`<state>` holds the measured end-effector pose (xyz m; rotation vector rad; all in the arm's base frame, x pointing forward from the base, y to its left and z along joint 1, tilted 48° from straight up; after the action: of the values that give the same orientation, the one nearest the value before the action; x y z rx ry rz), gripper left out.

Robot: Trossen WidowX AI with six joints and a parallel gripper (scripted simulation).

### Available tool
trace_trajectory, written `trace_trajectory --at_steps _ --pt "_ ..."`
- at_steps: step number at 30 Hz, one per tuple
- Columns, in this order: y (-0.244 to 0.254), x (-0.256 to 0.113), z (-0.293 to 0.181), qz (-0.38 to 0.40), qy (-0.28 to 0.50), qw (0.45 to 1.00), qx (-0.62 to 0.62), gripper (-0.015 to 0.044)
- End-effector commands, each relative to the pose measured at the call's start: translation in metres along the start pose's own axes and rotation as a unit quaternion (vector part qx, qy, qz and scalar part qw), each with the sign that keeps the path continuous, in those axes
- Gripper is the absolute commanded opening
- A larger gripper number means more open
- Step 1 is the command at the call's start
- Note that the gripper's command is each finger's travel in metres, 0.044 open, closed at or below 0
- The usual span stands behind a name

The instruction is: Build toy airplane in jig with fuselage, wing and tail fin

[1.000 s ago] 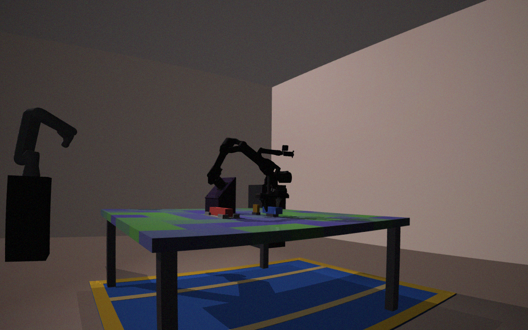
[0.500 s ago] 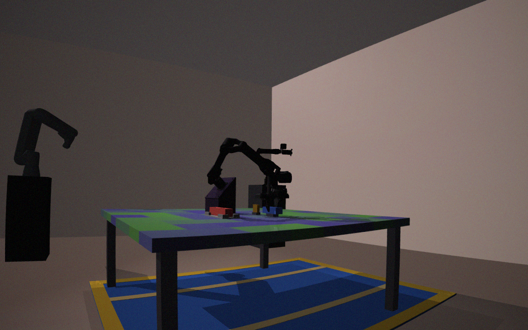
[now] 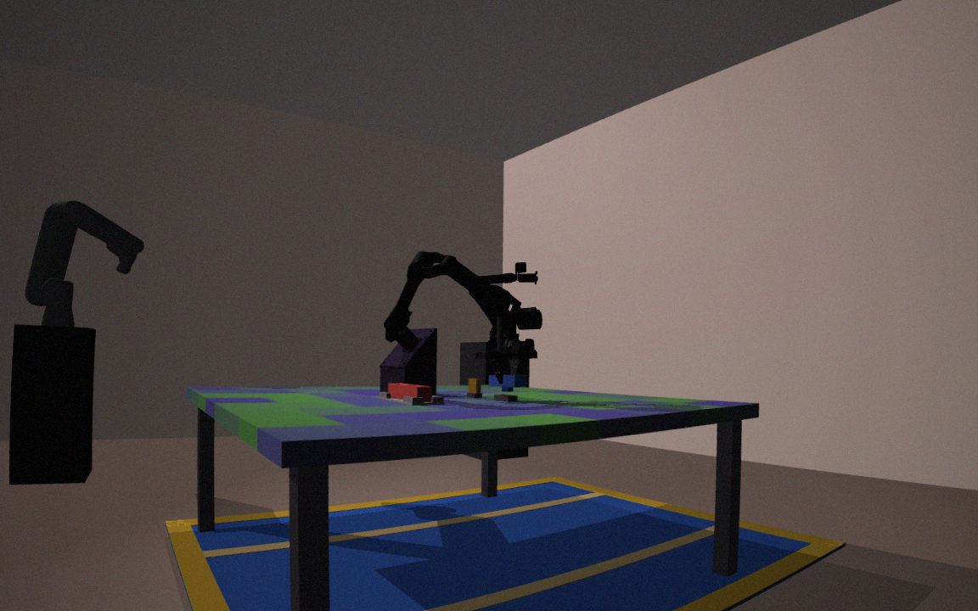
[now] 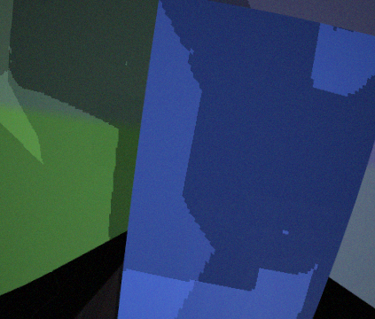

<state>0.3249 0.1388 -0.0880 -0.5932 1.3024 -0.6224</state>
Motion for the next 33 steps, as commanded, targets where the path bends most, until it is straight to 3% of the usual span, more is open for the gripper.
trace_trajectory --at_steps 1,27,33 --pt "0.000 -0.020 0.005 0.007 -0.005 1.000 0.008 0.0000" --pt "-0.003 -0.100 0.000 -0.006 0.014 1.000 0.017 0.0000" --pt "-0.003 -0.102 0.000 -0.007 0.015 1.000 0.017 0.0000"
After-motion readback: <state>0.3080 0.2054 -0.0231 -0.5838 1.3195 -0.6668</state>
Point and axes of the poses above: the point midway between the two fingers, 35 mm back from their tips, its own x axis out along the fingers, its own y axis across the jaws, z = x × y, the point moved 8 cm from there along -x, back along the fingers, and after that the axes turned 7 degrees about x, right-handed, at the moved point
